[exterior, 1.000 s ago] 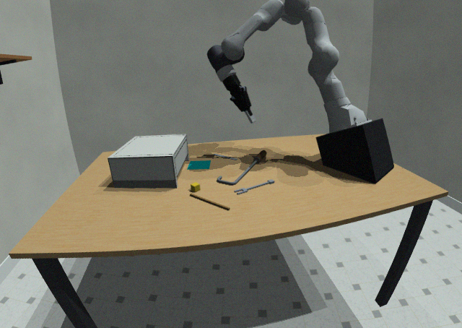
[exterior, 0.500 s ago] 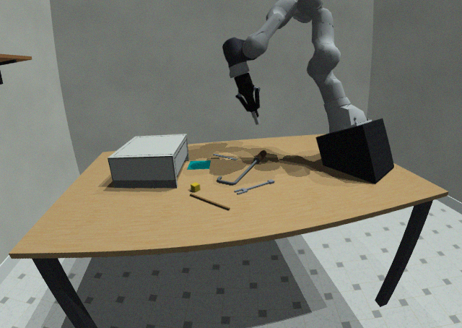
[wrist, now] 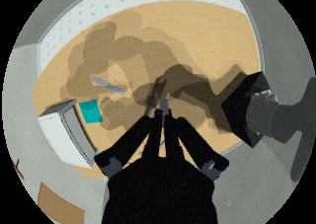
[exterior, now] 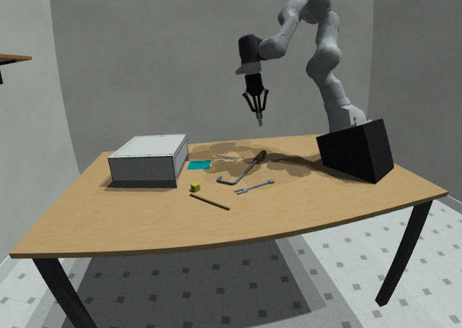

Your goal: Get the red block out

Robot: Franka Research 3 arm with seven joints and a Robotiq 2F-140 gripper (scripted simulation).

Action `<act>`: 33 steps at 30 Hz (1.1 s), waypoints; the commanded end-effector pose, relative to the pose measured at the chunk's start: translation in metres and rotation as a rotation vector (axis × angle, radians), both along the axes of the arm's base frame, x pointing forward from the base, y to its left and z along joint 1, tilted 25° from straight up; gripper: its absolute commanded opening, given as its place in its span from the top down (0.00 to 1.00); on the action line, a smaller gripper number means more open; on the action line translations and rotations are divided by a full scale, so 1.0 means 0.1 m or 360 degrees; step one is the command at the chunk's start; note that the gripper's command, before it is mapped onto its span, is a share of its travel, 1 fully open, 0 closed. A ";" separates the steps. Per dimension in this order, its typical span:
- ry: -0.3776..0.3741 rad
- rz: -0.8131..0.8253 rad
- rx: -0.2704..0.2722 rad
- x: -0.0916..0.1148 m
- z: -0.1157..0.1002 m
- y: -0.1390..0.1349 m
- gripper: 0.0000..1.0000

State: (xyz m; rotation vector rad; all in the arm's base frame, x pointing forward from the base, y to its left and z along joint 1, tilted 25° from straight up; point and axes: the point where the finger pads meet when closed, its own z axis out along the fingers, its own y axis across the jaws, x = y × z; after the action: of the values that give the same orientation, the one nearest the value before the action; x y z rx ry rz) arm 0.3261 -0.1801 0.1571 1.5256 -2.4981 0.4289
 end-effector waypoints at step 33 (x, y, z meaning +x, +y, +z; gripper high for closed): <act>-0.0010 0.0529 -0.0135 0.02 -0.08 0.15 1.00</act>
State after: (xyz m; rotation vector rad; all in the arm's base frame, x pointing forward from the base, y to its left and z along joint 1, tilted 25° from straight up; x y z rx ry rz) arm 0.3267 -0.1651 0.1485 1.8958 -2.2119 0.5753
